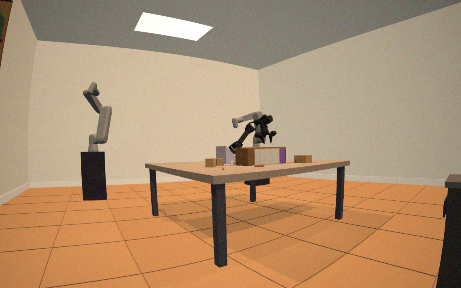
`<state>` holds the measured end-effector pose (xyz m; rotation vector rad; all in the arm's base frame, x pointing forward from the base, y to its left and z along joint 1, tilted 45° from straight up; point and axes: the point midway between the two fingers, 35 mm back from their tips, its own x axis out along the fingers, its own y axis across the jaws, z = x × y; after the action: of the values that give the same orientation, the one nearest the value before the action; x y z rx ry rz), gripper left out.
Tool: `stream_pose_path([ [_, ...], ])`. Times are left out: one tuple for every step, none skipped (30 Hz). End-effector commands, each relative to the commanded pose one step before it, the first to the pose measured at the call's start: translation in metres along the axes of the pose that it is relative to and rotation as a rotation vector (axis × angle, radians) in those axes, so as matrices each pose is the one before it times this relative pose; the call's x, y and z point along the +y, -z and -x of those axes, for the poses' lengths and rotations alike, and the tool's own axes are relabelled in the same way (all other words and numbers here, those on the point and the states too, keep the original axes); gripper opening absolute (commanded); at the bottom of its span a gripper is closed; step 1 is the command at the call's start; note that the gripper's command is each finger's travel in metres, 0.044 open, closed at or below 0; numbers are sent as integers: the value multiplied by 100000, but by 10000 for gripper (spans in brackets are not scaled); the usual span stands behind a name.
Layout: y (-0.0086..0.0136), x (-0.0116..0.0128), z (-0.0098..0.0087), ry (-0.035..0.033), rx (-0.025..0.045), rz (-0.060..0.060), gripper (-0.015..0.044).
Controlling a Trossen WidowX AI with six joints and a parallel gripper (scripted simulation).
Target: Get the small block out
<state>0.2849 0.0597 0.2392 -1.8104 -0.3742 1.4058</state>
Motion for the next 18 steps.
stream_pose_path([
  [-2029, -2132, 855, 3343, 6996, 27428, 285],
  [0, 0, 0, 0, 0, 0, 285],
  [0, 0, 0, 0, 0, 0, 285],
  [0, 0, 0, 0, 0, 0, 285],
  [0, 0, 0, 0, 0, 0, 285],
  [0, 0, 0, 0, 0, 0, 285],
  [0, 0, 0, 0, 0, 0, 285],
  [0, 0, 0, 0, 0, 0, 285],
  [0, 0, 0, 0, 0, 0, 285],
  [0, 0, 0, 0, 0, 0, 285],
  [0, 0, 0, 0, 0, 0, 285],
  [-57, 14, -214, -81, -62, 34, 285],
  [-179, 35, -639, -221, -161, 96, 285],
  [-328, 37, -1058, -286, -189, 135, 285],
  [-452, 12, -1276, -203, -106, 118, 285],
  [-511, -21, -1251, -34, 16, 57, 285],
  [-572, -49, -1219, 144, 121, -12, 285],
  [-635, -71, -1180, 328, 209, -89, 285],
])
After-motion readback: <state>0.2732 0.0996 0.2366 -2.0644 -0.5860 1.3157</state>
